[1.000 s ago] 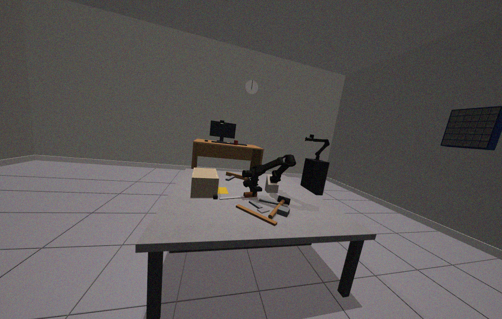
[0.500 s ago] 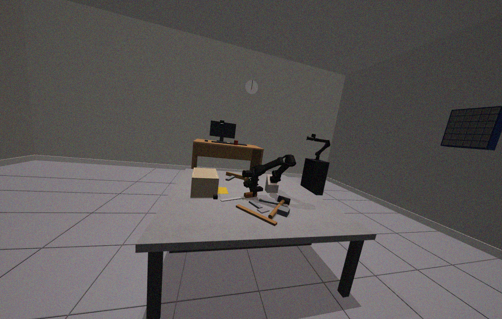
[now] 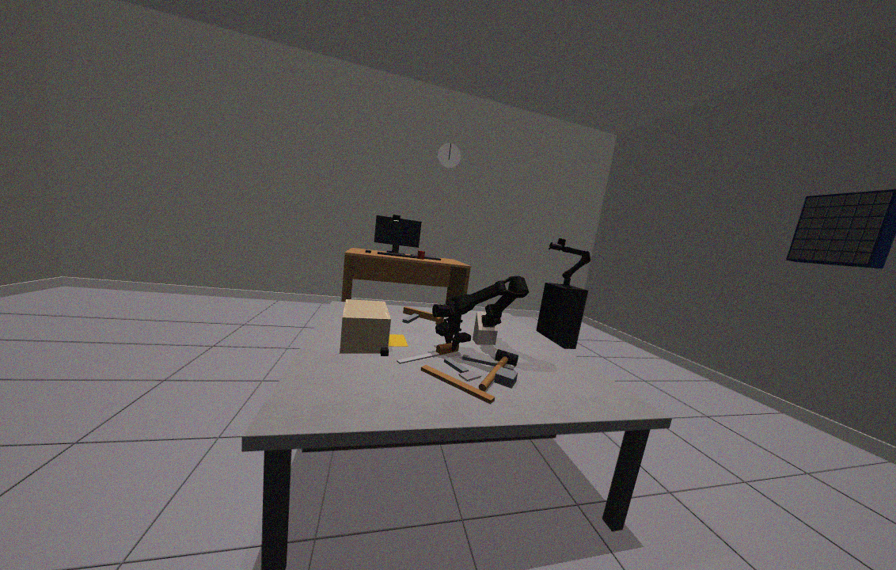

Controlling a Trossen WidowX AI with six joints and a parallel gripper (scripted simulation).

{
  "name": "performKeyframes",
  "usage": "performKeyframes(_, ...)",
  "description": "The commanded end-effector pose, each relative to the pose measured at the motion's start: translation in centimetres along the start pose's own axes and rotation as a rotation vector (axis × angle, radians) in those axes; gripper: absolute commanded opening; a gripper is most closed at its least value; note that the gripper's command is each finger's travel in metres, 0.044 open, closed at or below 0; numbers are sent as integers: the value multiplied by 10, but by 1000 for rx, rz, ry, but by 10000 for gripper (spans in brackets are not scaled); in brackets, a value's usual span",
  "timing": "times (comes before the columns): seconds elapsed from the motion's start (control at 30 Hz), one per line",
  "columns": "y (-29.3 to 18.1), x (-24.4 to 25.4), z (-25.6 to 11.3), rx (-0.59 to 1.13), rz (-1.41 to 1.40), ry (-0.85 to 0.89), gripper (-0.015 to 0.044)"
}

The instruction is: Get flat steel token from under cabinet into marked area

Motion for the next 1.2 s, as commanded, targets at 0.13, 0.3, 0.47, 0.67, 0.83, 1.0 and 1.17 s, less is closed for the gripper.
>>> performKeyframes(0.13, 1, 2, -1, -6, -79, 0, 0)
performKeyframes(0.3, 1, 2, -1, -6, -120, 0, 0)
performKeyframes(0.47, 1, 3, -1, -6, -160, 0, 0)
performKeyframes(0.67, 1, -3, -1, -6, -168, -1, 0)
performKeyframes(0.83, 1, -8, -1, -6, -173, -1, 0)
performKeyframes(1.0, 1, -13, -1, -5, -176, -2, 0)
performKeyframes(1.17, 0, -18, -1, -5, -181, -2, 0)
Point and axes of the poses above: the point midway between the two fingers, 35 mm back from their tips, its own z axis out along the fingers, its own x axis across the jaws, y = z × x, the point moved 6 cm from there along -z, back along the fingers, and after that the axes turned 4 degrees about z, right-handed, at the moved point
